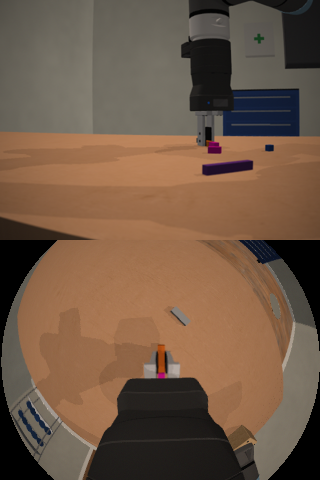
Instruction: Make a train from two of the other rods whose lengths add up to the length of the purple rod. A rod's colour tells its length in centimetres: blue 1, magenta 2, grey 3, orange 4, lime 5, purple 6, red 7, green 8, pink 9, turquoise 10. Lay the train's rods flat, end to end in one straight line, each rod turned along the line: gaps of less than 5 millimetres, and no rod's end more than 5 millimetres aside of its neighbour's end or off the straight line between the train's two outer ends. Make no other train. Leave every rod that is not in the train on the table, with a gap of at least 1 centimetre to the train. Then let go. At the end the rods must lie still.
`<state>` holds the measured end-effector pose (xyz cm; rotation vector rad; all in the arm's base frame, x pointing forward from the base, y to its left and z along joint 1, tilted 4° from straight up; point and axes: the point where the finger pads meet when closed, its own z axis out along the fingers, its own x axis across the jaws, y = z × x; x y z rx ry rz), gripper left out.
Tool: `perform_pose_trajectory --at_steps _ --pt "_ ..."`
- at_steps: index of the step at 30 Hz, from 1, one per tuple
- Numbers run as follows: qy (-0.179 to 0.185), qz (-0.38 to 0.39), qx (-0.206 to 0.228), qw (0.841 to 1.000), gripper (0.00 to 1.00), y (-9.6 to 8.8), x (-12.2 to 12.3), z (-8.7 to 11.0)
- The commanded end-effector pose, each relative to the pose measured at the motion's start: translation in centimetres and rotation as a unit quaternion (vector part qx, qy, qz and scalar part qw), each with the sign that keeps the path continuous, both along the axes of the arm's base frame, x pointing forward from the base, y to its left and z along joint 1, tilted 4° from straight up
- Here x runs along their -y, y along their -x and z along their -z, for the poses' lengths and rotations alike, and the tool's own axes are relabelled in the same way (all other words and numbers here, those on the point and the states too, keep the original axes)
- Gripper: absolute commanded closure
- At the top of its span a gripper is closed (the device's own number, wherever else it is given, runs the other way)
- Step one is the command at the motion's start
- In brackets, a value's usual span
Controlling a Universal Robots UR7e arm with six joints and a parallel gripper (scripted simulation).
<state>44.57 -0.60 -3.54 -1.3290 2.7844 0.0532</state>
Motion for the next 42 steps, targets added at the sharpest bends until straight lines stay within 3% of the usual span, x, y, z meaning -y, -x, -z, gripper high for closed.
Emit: perform_pose_trajectory --at_steps 1,28,32,36,37,42 --pt "0.000 0.000 0.001 1.000 0.76 -0.05 0.01 -0.03" --pt "0.000 0.000 0.001 1.000 0.76 -0.05 0.01 -0.03" --pt "0.000 0.000 0.001 1.000 0.64 -0.05 0.01 -0.03" --pt "0.000 0.000 0.001 1.000 0.64 -0.05 0.01 -0.03" --pt "0.000 0.000 0.001 1.000 0.58 -0.05 0.01 -0.03" --pt "0.000 0.000 0.001 1.000 0.52 -0.05 0.01 -0.03"
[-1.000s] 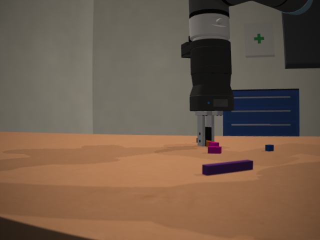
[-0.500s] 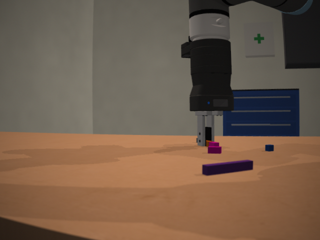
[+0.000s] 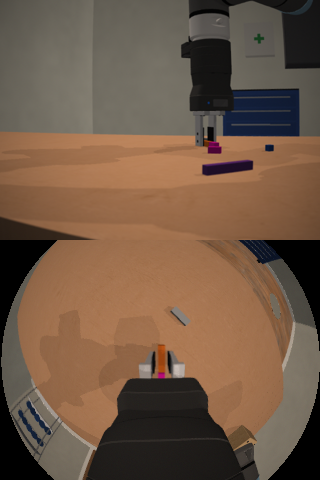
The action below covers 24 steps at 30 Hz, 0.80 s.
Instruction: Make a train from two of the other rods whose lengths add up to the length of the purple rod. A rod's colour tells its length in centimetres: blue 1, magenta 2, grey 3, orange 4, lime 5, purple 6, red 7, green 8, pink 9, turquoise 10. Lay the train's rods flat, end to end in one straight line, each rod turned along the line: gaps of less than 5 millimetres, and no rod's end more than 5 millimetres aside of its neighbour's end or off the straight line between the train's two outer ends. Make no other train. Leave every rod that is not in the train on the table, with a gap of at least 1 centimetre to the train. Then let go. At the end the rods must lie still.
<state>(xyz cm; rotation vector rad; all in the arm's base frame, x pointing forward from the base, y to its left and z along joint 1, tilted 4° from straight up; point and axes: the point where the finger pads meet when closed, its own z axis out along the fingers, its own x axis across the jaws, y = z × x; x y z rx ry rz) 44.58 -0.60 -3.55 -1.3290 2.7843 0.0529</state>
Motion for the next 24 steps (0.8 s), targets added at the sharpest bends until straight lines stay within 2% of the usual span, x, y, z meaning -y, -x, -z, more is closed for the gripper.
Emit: perform_pose_trajectory --at_steps 1,16,24 --pt "0.000 0.000 0.001 1.000 0.46 0.0 0.0 0.0" --pt "0.000 0.000 0.001 1.000 0.46 0.0 0.0 -0.3" --pt "0.000 0.000 0.001 1.000 0.46 0.1 0.2 -3.1"
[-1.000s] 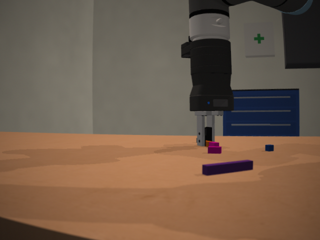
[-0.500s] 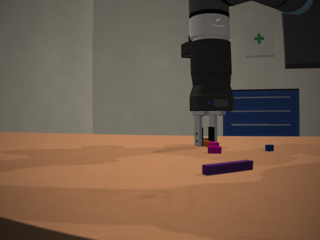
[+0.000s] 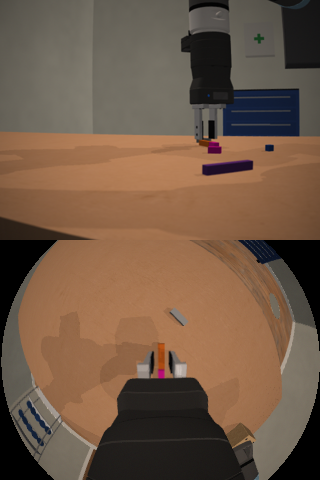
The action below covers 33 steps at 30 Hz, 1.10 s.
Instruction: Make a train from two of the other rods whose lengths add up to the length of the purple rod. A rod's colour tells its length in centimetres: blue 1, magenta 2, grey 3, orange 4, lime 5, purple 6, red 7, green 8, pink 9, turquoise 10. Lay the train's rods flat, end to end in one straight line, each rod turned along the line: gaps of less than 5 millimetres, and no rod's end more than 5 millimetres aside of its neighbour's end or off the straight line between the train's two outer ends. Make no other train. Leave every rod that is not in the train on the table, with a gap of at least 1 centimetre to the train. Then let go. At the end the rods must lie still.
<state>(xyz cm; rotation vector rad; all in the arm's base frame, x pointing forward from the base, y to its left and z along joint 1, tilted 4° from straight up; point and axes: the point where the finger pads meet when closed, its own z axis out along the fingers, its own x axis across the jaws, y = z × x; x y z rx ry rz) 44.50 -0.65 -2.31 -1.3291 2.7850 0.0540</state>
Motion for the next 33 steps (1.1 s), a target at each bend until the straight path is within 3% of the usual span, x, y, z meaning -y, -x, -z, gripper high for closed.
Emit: perform_pose_trajectory --at_steps 1,3,13,21,22,33 --pt "0.000 0.000 0.001 1.000 0.46 0.0 0.2 -2.4" --pt "0.000 0.000 0.001 1.000 0.46 0.0 0.2 -2.4" --pt "0.000 0.000 0.001 1.000 0.46 0.2 0.4 -7.2" --pt "0.000 0.000 0.001 1.000 0.46 0.2 0.4 -7.8" --pt "0.000 0.000 0.001 1.000 0.00 0.2 0.4 -7.8" --pt "0.000 0.000 0.001 1.000 0.00 0.2 0.4 -7.8"
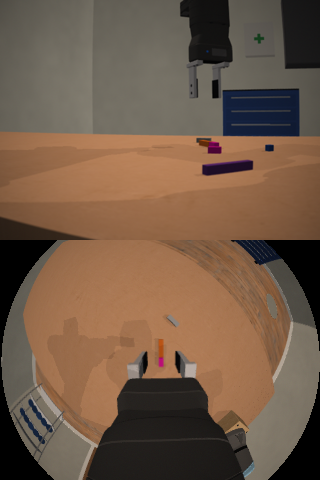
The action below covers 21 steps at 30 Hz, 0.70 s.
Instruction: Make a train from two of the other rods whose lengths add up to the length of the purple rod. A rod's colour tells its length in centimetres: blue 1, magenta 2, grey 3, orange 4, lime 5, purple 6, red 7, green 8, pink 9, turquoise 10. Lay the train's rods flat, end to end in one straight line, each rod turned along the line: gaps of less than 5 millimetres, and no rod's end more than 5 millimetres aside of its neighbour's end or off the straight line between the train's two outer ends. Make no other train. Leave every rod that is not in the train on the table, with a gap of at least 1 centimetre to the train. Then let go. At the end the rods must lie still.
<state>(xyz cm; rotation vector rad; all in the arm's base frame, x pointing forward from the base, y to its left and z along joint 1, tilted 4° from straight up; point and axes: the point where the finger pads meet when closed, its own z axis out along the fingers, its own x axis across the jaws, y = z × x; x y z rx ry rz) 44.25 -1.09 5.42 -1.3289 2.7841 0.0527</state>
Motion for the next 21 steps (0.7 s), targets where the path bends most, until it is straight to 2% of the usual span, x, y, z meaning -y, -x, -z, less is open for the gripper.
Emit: perform_pose_trajectory --at_steps 1,12,19,21 --pt "0.000 0.000 0.001 1.000 0.00 0.0 0.0 0.0" --pt "0.000 0.000 0.001 1.000 0.00 0.0 0.0 -0.2" --pt "0.000 0.000 0.001 1.000 0.00 0.1 0.1 -2.3" --pt "0.000 0.000 0.001 1.000 0.00 0.1 0.1 -2.3"
